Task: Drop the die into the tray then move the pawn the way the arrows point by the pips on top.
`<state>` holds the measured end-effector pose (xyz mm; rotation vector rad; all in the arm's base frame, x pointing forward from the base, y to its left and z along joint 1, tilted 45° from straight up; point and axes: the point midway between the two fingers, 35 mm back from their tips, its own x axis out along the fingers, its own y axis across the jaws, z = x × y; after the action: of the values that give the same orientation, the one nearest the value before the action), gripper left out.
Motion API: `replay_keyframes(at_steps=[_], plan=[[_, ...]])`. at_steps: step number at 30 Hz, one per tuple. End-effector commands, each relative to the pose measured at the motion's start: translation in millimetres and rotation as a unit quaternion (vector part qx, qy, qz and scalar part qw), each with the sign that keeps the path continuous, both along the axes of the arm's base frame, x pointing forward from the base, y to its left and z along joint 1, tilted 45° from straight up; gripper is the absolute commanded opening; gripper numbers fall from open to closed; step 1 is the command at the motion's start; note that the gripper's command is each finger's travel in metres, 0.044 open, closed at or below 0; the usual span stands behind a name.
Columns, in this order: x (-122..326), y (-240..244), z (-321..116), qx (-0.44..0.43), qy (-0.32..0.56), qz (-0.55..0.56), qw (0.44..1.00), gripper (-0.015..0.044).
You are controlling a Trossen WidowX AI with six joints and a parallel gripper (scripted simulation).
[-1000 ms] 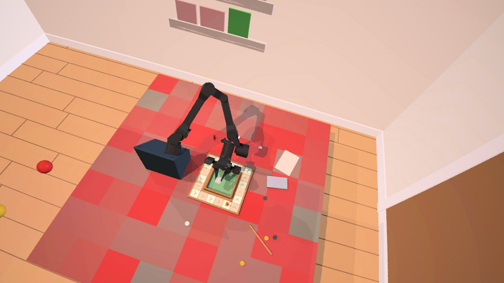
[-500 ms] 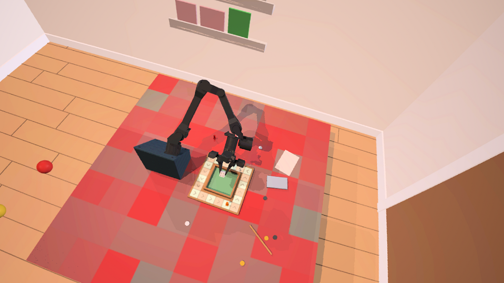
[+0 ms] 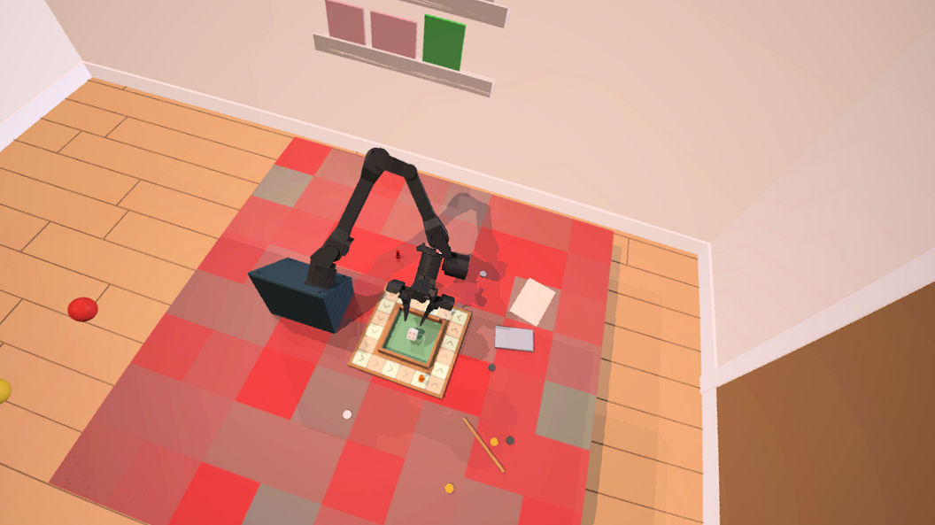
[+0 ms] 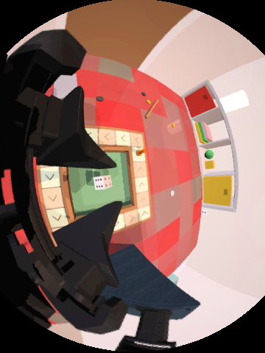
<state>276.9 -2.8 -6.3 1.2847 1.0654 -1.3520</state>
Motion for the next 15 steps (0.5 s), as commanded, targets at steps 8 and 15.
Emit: replay_keyframes(at_steps=[8,15], plan=[[-6.9,-23.6,13.1,0.064,0.015,0.005,0.998,0.044],[-3.7,-15.7,-18.8,0.378,-0.052,0.008,0.924,0.044]])
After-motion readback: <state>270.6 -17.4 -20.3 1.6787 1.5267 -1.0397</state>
